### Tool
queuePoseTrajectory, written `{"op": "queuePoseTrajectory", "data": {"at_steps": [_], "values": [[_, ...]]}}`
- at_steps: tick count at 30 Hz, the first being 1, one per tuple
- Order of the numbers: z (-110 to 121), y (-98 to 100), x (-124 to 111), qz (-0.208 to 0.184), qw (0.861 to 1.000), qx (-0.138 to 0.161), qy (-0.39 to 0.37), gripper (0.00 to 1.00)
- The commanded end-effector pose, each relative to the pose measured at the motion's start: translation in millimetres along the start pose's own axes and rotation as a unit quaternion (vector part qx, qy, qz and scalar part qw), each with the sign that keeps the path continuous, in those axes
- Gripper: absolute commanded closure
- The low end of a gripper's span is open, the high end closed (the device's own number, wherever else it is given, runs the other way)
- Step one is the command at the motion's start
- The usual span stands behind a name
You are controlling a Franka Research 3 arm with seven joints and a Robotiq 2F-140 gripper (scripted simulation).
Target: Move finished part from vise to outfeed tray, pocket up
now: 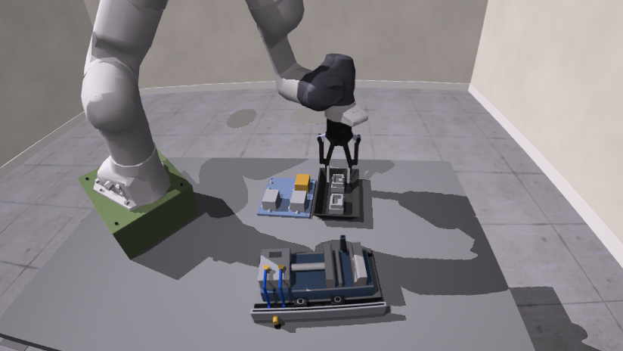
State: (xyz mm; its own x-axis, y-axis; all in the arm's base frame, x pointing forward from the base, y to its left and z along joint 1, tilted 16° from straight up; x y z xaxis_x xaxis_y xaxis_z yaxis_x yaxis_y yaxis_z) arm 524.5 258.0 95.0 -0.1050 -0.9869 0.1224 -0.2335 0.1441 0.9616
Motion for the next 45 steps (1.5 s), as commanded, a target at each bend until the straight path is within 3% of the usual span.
{"op": "queuePoseTrajectory", "data": {"at_steps": [1,29,36,45], "values": [[-2.5,1.0,0.0,-0.002,1.0,0.002,-0.005,0.6],[-2.5,4.7,0.0,-0.002,1.0,0.002,-0.005,0.6],[-2.4,16.8,0.0,-0.002,1.0,0.002,-0.005,0.6],[-2.2,59.3,0.2,-0.002,1.0,0.002,-0.005,0.6]]}}
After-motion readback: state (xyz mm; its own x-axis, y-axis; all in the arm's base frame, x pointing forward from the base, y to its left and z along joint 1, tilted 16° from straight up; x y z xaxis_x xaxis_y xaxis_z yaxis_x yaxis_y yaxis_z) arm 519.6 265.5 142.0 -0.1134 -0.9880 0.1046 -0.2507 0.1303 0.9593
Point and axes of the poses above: the point where the finger pads meet when closed, its own y axis back along the fingers, its own z axis across the jaws, x = y × z, the point moved 10 cm from there along y, back along the fingers, and after that the axes turned 8 degrees about -y, right-handed, at the moved point
